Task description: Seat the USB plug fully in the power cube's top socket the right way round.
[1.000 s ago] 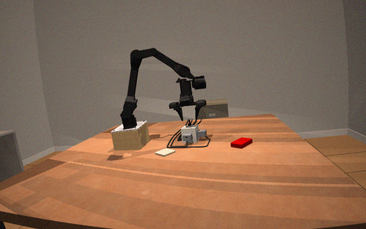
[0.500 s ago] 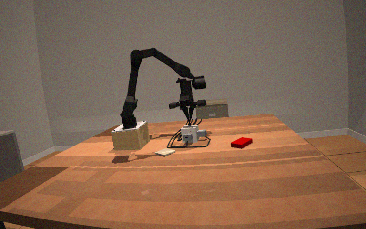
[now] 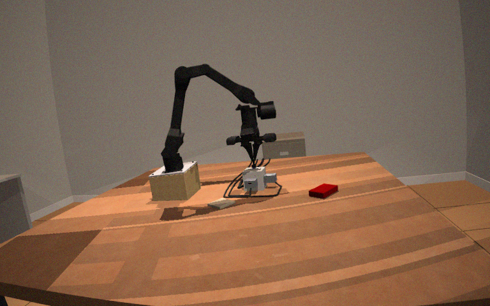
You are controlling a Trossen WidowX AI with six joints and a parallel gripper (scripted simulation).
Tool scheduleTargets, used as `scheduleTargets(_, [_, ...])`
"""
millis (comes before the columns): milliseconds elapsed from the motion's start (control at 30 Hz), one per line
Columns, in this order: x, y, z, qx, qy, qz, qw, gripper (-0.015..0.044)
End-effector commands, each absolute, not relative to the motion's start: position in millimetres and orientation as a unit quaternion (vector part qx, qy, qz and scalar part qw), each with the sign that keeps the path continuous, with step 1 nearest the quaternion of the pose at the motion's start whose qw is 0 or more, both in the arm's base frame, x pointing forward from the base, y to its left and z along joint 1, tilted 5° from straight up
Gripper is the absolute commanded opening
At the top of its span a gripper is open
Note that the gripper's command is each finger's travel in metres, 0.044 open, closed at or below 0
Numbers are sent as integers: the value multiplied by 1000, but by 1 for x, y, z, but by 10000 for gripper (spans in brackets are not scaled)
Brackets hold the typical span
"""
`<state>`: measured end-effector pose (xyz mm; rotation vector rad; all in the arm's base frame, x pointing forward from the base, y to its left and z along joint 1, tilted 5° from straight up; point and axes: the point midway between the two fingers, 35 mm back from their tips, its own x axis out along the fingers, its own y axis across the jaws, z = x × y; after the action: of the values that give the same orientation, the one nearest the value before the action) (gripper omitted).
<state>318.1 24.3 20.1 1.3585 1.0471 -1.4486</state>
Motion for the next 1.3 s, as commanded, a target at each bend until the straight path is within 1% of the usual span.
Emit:
scheduleTargets(0, [318, 24, 21, 545, 420, -581, 433, 0])
scheduleTargets(1267, [319, 26, 46, 545, 420, -581, 433, 0])
